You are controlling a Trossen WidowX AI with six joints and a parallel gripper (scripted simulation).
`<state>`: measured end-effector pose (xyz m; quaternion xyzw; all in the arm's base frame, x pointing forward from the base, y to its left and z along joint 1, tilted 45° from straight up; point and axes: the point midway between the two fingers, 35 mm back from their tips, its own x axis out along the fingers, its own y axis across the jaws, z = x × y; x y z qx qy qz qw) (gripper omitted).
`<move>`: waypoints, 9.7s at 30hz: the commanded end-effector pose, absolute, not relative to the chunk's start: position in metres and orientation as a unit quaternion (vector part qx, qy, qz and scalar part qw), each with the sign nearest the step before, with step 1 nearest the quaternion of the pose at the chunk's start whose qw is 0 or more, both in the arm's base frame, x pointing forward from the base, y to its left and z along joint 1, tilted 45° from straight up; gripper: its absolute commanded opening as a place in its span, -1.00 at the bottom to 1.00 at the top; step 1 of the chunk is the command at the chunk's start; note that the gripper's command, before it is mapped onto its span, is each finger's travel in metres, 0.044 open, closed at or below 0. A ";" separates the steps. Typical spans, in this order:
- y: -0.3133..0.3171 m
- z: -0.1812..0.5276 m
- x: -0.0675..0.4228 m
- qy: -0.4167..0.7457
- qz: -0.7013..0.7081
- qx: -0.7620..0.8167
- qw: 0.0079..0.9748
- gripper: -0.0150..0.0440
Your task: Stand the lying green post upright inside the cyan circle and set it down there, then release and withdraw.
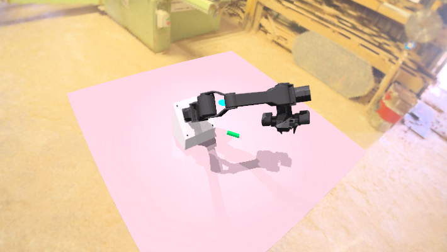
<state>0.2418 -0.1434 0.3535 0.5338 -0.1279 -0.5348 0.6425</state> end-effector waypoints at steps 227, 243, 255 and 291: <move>0.146 -0.080 0.320 0.664 0.220 -0.575 0.424 -0.42; 0.141 -0.090 0.318 0.663 0.260 -0.538 0.450 -0.42; 0.139 -0.096 0.317 0.658 0.289 -0.512 0.471 -0.42; 0.134 -0.107 0.317 0.615 0.374 -0.442 0.536 -0.42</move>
